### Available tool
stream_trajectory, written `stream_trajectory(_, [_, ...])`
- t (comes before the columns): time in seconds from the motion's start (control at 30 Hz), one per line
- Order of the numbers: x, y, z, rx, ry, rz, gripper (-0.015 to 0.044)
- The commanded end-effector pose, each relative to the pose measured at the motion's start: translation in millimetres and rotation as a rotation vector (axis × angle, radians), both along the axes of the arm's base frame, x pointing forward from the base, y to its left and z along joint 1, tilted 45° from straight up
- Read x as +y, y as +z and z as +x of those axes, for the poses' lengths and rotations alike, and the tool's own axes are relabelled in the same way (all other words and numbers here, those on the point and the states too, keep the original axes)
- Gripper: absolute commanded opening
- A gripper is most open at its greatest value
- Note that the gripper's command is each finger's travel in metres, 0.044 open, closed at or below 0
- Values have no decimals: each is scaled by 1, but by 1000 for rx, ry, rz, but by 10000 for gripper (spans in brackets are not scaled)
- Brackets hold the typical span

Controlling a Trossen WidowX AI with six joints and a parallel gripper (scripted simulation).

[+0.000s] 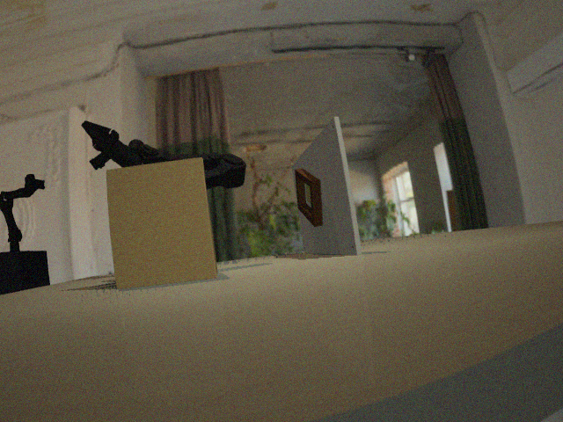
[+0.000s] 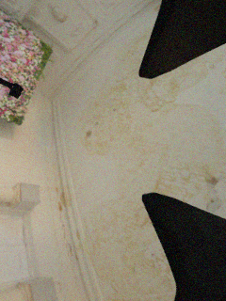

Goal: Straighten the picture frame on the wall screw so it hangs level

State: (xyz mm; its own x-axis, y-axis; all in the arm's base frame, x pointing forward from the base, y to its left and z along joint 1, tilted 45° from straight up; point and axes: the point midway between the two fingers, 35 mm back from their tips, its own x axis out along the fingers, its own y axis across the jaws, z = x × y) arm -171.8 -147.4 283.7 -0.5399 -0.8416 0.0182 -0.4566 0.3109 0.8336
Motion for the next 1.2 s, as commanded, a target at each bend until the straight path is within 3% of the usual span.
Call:
stream_trajectory(0.0, [-1,0,1,-2,6,-1,374])
stream_trajectory(0.17, [-32,-6,26,-44,168,-21,260])
stream_trajectory(0.7, [-97,-25,165,-177,764,-26,260])
stream_trajectory(1.17, [-68,-43,307,-361,1276,38,260])
